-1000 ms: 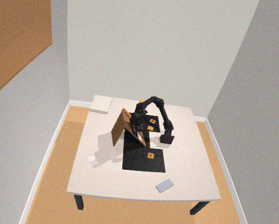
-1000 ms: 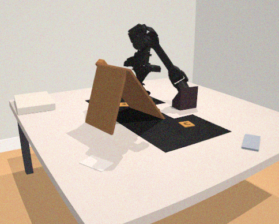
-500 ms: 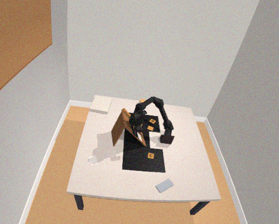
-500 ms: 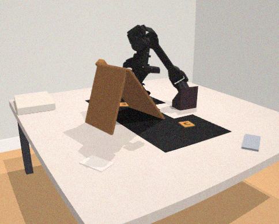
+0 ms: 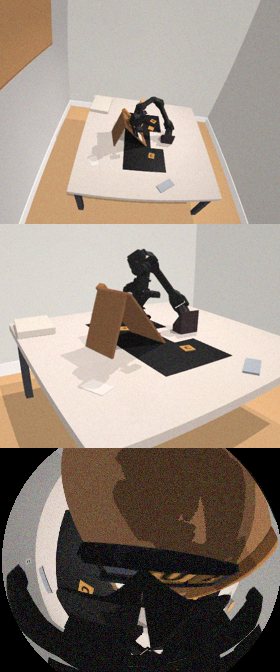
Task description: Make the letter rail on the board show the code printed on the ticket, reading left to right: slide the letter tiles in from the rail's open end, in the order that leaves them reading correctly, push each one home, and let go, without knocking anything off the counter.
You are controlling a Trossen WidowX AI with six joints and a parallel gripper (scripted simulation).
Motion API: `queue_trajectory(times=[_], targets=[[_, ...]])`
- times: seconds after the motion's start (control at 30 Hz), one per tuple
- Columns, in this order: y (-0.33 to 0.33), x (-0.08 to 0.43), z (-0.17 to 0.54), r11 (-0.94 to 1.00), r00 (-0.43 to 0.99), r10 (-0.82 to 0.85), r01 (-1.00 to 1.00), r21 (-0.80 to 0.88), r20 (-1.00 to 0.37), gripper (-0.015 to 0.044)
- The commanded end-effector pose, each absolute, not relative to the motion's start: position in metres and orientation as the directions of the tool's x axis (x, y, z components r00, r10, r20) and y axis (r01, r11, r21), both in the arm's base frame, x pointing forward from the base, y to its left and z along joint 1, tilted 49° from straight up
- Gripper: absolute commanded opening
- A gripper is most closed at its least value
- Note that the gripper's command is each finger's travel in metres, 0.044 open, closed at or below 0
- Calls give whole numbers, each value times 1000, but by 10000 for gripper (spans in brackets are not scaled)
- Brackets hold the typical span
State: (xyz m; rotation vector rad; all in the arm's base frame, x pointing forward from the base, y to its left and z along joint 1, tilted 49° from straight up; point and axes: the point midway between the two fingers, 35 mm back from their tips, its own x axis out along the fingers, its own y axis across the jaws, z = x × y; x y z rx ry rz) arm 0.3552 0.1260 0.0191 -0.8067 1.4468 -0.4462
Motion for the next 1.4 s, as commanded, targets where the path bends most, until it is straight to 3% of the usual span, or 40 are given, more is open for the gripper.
queue_trajectory(times=[0.0,1.37], targets=[[125,356,22,666,112,-713,-199,-719,-692,0],[116,358,32,665,112,-714,-200,-719,-691,0]])
